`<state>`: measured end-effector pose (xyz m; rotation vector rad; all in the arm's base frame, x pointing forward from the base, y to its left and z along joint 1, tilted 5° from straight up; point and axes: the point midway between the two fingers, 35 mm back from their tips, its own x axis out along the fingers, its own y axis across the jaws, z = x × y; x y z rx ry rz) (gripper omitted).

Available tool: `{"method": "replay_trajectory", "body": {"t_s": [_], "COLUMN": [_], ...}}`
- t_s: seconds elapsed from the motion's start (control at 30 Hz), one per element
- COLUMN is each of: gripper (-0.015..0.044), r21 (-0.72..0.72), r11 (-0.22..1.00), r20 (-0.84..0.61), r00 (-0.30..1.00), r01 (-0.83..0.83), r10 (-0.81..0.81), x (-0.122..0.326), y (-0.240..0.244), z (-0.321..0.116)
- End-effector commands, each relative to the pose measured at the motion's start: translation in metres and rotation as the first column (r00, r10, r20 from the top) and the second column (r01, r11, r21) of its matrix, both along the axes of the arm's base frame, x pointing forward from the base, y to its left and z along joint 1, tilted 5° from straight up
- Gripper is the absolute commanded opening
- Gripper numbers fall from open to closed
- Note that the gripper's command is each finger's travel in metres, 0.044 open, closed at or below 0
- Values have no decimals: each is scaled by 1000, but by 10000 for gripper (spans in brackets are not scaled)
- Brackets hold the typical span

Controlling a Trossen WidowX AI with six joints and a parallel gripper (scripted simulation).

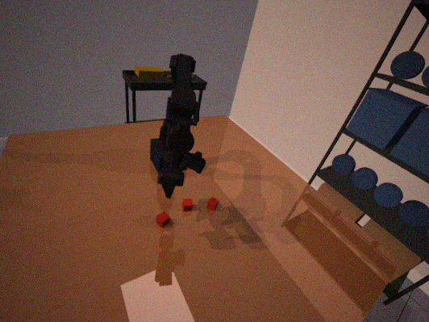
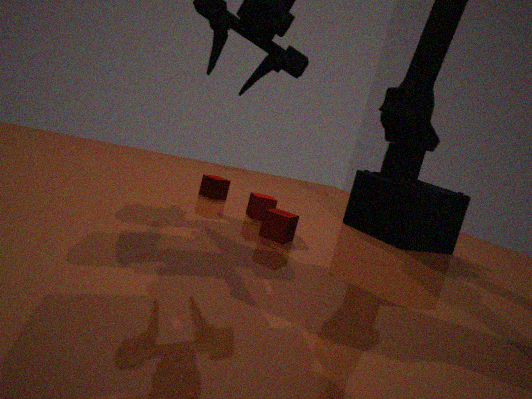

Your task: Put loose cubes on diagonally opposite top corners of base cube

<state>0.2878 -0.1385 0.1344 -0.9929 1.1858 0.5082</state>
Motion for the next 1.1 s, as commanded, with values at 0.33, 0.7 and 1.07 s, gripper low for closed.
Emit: {"method": "replay_trajectory", "body": {"t_s": [0.33, 0.7, 1.07], "gripper": [265, 265, 265], "r21": [177, 178, 178], "r11": [966, 966, 966], "r20": [-235, -235, -235], "r00": [945, 945, 945], "r01": [-187, -187, -187], "r10": [226, 226, 226], "x": [-34, -28, -26], "y": [105, 107, 108], "z": [-52, -114, -130]}}
